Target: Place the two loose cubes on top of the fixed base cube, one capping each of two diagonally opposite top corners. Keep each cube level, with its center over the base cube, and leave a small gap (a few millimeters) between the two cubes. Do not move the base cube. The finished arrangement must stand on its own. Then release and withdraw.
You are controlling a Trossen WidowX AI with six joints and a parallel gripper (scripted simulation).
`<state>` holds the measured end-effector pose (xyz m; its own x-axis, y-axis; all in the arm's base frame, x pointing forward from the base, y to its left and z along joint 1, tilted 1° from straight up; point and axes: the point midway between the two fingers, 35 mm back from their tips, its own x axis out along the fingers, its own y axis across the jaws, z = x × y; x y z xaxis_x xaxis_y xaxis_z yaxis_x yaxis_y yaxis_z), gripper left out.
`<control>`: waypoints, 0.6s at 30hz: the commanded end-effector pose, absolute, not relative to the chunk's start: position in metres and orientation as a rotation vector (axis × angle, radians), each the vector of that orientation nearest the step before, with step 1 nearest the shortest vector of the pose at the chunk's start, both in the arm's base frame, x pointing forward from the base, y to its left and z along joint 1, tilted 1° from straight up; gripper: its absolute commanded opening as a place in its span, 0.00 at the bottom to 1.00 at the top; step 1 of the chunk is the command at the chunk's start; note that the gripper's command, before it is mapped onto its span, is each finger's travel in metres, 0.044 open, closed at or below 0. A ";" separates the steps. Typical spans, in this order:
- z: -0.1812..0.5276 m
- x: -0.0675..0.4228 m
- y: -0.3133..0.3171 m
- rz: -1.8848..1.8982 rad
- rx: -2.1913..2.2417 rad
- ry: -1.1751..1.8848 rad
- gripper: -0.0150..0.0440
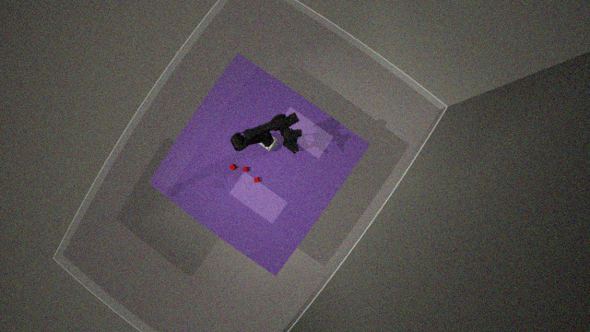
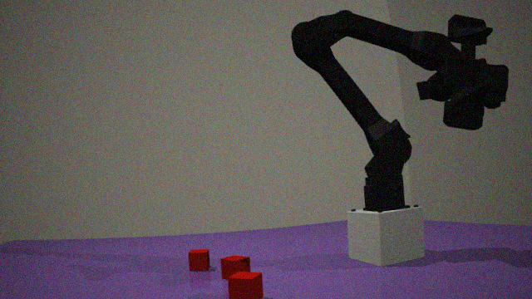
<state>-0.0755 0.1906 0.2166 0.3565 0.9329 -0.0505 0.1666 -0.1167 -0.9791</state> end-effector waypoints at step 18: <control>0.188 -0.015 0.216 0.906 -1.551 -0.382 0.70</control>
<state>-0.0232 0.2128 0.1911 0.6056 0.7423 -0.2868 -0.1843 -0.2197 -0.9580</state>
